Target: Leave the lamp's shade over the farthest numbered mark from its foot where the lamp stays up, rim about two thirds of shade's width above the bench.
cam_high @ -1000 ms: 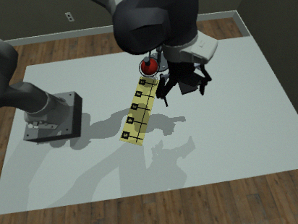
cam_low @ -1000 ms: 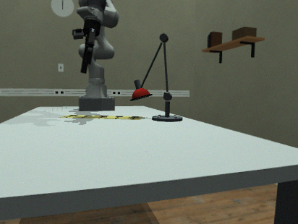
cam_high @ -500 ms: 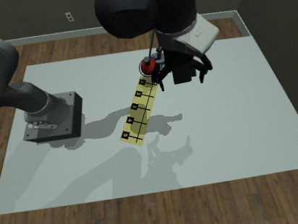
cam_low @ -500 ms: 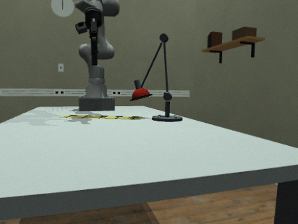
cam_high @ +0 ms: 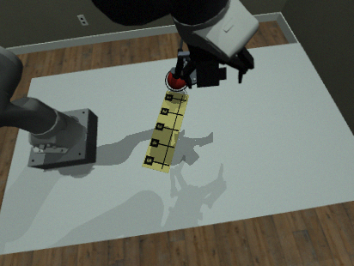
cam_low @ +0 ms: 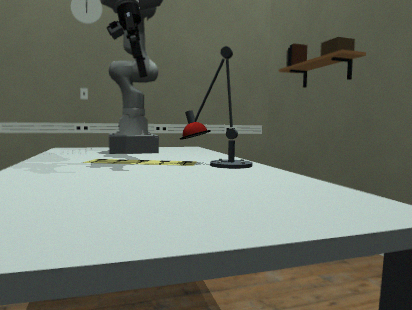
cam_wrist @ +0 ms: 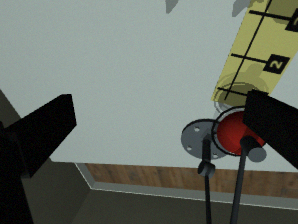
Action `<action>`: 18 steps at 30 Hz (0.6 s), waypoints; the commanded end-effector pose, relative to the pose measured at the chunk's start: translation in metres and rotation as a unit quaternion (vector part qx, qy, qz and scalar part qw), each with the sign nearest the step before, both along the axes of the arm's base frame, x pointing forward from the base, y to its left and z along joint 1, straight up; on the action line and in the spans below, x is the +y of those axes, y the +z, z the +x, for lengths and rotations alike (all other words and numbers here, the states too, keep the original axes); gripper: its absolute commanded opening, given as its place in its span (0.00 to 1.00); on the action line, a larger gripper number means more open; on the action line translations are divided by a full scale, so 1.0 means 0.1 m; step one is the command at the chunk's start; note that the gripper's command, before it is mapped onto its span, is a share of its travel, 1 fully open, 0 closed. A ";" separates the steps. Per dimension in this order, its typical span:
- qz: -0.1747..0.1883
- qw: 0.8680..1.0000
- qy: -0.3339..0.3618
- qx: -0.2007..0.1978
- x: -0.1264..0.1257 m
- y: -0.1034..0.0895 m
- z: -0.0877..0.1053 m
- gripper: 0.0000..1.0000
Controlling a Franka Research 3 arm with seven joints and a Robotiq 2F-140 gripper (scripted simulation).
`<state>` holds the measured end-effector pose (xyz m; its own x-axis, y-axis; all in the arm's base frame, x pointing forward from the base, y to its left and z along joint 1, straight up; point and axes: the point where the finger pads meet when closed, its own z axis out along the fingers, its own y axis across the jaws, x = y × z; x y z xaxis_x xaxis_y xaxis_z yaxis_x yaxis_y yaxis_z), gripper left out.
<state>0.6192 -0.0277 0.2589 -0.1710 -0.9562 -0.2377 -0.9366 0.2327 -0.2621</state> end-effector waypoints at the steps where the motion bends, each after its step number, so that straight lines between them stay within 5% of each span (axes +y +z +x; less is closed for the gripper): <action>1: 0.023 1.000 -0.004 0.003 0.07 0.04 -0.05 1.00; 18: 0.135 0.989 -0.063 -0.022 0.30 0.66 -0.12 1.00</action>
<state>0.6118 -0.0047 0.3230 -0.2588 -0.8489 -0.4608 -0.8855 0.3991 -0.2380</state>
